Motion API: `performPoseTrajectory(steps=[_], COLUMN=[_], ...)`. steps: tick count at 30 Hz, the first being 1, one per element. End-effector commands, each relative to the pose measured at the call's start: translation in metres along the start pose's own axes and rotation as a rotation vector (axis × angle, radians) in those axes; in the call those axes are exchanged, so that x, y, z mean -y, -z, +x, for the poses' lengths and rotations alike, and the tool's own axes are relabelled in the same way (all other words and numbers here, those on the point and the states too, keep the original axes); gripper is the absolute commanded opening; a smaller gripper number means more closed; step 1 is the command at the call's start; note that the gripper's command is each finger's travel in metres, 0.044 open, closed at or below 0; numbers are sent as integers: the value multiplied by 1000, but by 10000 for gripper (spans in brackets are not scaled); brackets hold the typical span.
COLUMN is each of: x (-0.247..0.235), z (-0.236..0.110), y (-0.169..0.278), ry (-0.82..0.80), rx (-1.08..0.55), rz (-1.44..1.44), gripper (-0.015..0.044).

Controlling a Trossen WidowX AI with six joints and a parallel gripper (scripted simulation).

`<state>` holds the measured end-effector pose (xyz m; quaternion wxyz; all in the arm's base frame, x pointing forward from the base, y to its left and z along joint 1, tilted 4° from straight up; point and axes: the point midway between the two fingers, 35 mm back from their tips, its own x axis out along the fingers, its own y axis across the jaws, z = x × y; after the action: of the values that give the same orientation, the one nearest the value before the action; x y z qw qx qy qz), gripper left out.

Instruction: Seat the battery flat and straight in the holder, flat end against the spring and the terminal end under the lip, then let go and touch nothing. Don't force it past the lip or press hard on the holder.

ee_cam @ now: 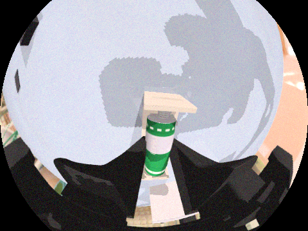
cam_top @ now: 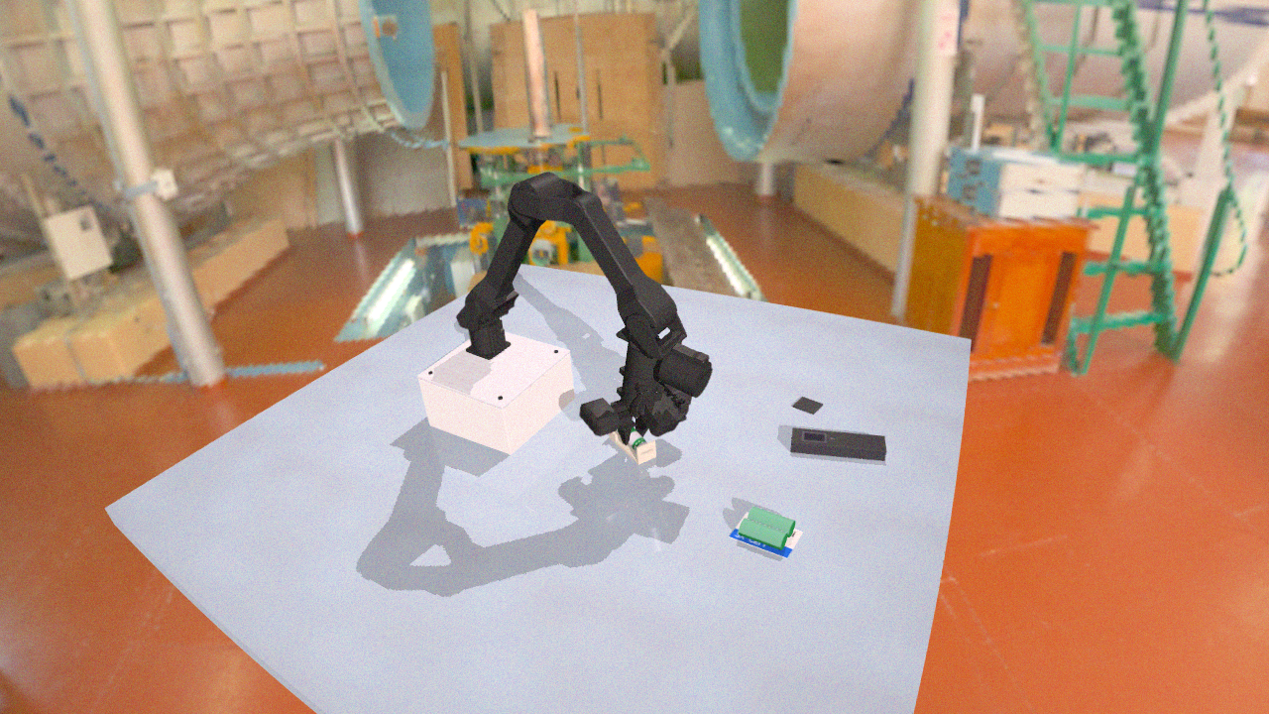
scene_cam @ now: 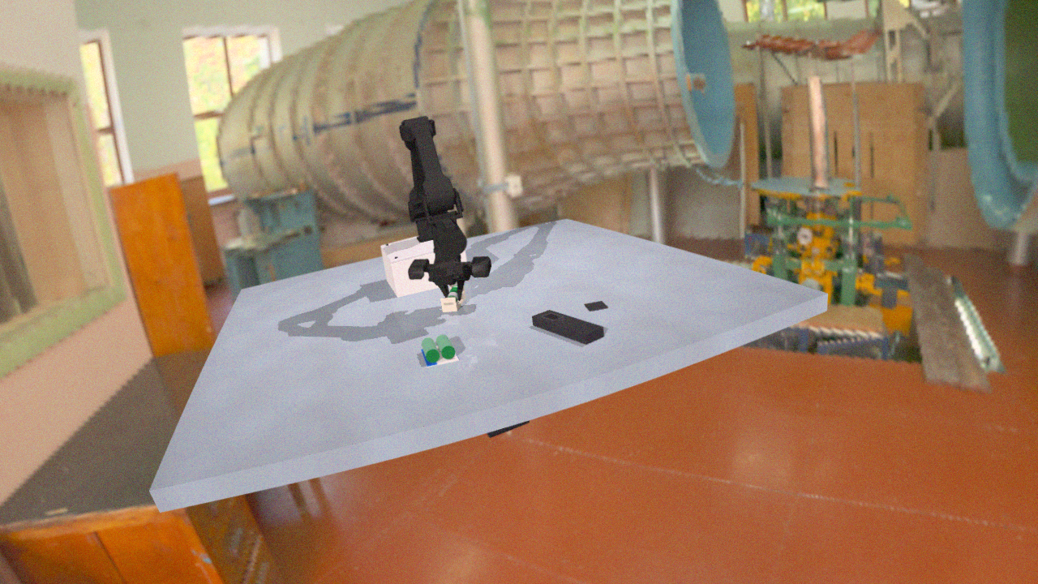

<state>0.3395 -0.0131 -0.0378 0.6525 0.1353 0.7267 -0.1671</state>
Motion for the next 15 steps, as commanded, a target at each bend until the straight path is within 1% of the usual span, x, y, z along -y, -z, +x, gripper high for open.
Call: performPoseTrajectory(steps=[1, 15], x=[0, 1], z=[-1, -1], y=[-6, -4], ry=[2, -1], rx=[48, 118], rz=[9, 20], gripper=[87, 87])
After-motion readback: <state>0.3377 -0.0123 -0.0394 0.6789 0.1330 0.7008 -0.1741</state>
